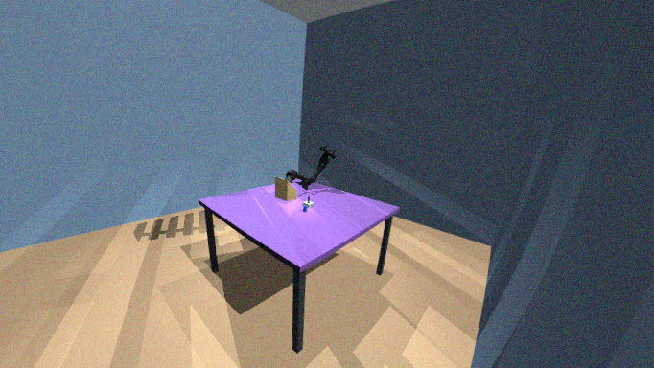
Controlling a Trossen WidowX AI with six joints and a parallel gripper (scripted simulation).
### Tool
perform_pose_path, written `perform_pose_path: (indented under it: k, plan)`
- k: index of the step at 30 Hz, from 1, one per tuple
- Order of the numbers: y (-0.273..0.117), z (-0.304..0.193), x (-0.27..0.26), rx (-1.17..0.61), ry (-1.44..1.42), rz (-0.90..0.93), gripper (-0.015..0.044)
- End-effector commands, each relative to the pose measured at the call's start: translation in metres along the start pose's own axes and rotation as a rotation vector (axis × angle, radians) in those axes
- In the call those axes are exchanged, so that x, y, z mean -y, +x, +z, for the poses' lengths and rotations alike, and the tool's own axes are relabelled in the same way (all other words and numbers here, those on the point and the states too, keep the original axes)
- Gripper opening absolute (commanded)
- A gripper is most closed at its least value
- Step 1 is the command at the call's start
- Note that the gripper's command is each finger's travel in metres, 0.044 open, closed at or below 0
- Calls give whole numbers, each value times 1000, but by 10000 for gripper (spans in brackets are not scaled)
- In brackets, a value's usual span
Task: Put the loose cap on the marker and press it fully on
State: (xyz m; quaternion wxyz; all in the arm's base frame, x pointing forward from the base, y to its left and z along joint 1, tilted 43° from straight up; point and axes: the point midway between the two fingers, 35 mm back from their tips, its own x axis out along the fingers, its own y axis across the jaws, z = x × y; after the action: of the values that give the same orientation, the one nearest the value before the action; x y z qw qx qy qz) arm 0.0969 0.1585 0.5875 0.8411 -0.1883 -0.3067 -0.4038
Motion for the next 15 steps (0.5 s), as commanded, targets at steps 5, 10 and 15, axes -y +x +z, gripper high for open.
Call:
perform_pose_path:
  k: [5,10,15]
  plan:
    - [24,-20,45,-96,99,-15,269]
    - [59,-48,83,-212,181,-22,252]
    - [99,-93,122,-356,265,-22,252]
